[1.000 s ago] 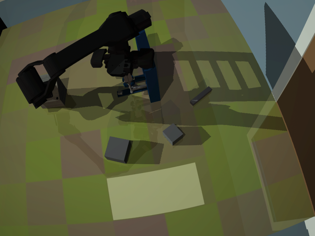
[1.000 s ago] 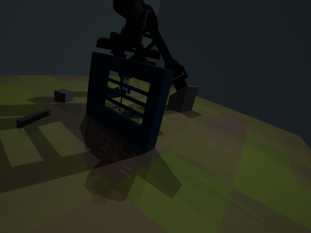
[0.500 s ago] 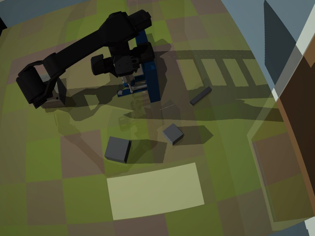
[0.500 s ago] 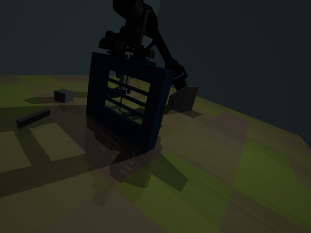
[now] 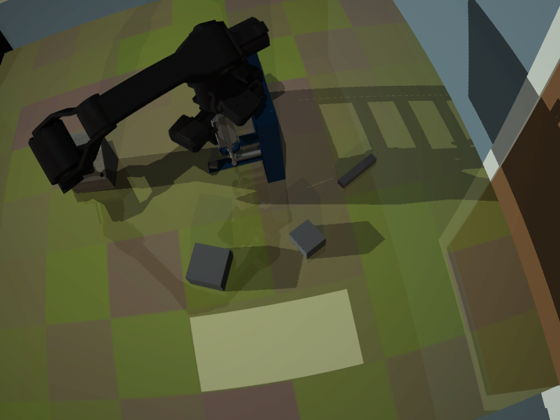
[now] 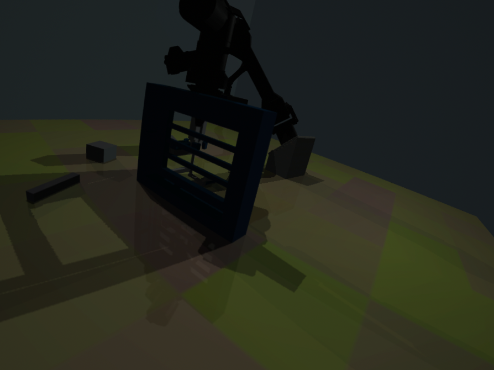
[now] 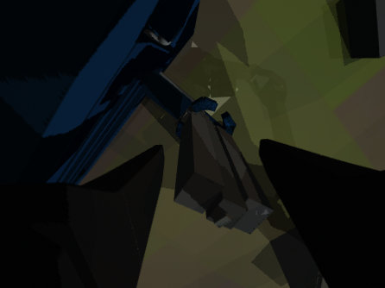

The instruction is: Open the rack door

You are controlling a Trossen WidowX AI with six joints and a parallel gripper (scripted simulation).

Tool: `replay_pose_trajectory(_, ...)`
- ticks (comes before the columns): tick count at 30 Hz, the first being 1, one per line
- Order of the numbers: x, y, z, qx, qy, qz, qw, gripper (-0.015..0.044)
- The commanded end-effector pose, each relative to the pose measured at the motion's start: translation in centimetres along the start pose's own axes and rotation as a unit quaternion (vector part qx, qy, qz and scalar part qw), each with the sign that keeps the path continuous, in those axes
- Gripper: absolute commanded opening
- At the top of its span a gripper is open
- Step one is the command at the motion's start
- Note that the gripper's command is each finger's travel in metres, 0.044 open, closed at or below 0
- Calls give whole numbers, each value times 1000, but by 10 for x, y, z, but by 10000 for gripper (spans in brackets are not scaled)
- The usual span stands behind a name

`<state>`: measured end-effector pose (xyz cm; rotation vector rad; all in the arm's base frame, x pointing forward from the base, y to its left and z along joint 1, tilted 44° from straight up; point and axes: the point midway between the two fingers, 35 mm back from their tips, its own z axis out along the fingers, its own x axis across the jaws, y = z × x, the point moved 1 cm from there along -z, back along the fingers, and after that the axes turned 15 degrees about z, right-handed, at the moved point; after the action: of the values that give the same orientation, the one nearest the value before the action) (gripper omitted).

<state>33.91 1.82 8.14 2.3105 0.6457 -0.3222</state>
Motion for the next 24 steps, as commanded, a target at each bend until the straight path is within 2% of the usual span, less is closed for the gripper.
replay_pose_trajectory(1,0,0,0,0,1,-102,995,282)
replay_pose_trajectory(12,0,0,0,0,1,-366,931,282)
replay_pose_trajectory(24,0,0,0,0,1,-622,783,282)
